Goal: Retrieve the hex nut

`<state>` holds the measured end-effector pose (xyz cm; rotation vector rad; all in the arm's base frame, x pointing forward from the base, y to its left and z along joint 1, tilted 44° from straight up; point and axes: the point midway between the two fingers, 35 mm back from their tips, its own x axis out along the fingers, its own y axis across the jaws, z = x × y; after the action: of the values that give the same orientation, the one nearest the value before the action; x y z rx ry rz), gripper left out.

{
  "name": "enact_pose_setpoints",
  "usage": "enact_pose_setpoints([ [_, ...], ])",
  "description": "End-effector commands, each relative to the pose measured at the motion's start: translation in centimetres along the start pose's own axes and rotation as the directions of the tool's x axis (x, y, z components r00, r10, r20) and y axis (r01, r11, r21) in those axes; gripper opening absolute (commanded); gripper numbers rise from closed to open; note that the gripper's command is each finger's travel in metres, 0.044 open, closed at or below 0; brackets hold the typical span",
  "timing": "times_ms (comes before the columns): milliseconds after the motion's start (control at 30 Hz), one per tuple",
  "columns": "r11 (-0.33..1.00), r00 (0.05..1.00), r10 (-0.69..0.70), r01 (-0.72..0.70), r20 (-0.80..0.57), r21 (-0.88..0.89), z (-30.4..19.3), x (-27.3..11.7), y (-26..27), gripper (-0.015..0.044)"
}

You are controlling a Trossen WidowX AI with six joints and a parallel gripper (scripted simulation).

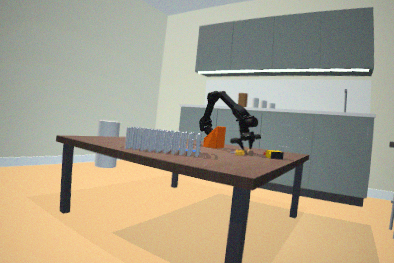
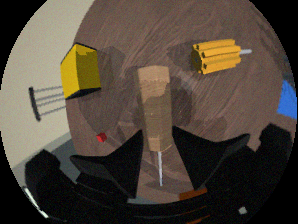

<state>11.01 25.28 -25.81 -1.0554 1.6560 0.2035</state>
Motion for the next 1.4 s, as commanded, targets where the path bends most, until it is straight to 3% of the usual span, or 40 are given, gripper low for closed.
enact_pose_setpoints([
  [0, 1.000, 1.000, 0.001, -0.001, 0.004, 0.000, 0.2, -1.8, 0.5, 0.0055],
  [67, 1.000, 1.000, 0.003, -0.003, 0.004, 0.001, 0.2, -3.6, 1.0, 0.0003],
  [200, 1.000, 1.000, 0.005, -0.005, 0.003, 0.002, 0.1, -5.7, 1.5, 0.0000],
  [333, 1.000, 1.000, 0.003, -0.004, 0.008, 0.020, -0.1, -5.7, 1.7, 0.0000],
  [900, 0.887, 0.992, -0.030, -0.030, 0.124, 0.461, -3.7, -4.7, 4.3, 0.0000],
  [1367, 0.879, 0.991, -0.030, -0.035, 0.128, 0.475, -3.7, -3.4, 4.1, 0.0000],
])
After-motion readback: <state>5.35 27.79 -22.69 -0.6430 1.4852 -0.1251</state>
